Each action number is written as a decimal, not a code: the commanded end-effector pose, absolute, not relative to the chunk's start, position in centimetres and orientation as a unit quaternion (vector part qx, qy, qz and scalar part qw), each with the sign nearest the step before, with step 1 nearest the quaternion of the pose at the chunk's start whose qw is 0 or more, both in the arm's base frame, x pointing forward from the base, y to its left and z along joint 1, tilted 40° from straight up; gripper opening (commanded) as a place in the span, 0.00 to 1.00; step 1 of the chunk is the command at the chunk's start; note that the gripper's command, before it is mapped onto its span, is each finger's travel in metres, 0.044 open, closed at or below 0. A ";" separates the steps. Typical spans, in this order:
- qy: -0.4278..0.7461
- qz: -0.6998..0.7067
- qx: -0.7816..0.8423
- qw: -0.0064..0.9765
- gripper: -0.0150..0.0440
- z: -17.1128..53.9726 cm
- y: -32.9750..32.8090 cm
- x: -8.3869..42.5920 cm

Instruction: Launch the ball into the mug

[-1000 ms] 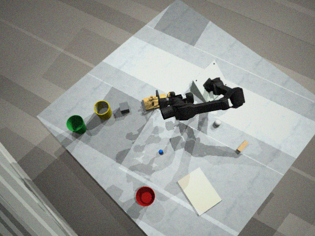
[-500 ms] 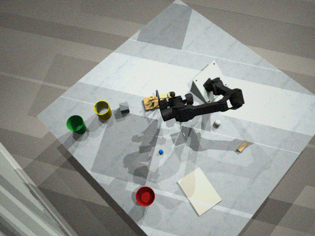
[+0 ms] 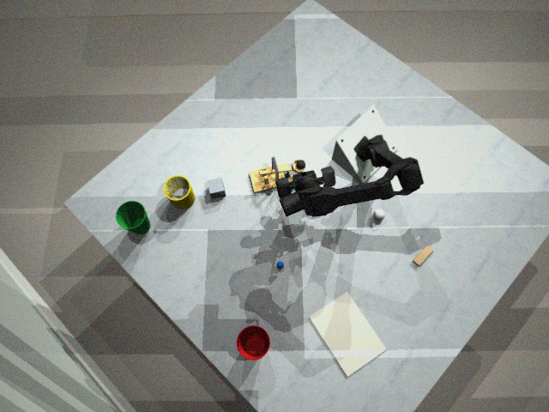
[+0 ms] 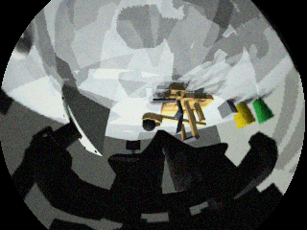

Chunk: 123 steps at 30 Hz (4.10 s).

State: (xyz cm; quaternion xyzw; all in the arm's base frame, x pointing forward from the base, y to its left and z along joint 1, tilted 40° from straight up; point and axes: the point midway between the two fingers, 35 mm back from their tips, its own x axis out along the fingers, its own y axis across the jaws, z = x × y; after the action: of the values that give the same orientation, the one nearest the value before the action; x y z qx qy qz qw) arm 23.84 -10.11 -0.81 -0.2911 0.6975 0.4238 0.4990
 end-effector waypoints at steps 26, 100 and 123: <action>0.699 0.426 -0.285 0.499 0.25 -4.7 -6.8 23.6; 0.597 0.017 0.159 0.786 1.00 0.8 -26.6 40.7; 0.419 -0.134 0.425 0.791 1.00 -0.3 -40.3 41.3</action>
State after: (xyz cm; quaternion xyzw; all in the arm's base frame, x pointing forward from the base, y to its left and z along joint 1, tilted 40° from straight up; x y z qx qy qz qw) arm 41.32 -38.37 -0.54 0.3899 0.4508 -0.1200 0.7939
